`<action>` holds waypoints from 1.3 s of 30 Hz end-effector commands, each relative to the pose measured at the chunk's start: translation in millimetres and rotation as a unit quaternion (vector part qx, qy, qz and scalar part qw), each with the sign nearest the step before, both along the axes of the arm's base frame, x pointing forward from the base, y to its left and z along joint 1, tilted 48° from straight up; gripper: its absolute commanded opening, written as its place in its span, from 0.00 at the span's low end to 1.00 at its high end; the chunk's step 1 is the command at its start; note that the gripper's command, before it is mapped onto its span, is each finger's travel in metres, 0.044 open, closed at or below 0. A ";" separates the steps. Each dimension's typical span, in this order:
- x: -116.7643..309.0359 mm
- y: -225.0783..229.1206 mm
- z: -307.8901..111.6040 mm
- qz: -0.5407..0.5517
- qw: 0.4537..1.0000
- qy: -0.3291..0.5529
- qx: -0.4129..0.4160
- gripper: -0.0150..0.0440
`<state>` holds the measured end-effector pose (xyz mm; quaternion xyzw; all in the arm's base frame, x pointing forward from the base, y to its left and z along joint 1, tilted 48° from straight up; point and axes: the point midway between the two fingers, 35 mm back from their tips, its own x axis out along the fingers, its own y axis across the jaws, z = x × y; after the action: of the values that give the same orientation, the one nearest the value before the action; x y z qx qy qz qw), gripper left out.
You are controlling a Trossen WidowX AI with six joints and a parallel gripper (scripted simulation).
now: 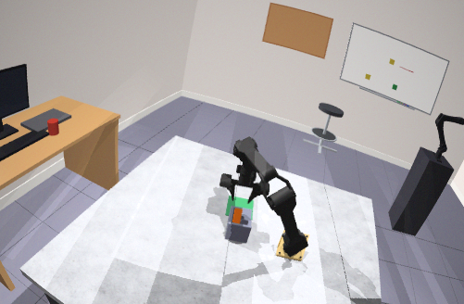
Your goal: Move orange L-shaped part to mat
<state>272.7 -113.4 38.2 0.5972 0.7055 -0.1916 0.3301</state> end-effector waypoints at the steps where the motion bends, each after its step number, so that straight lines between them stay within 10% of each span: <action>1: -1.3 10.2 -9.9 -0.002 1.000 0.008 0.004 0.73; 39: -6.0 51.6 -50.1 -0.001 1.000 0.007 0.004 0.68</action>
<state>266.4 -61.2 -12.2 0.5975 0.7088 -0.1933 0.3213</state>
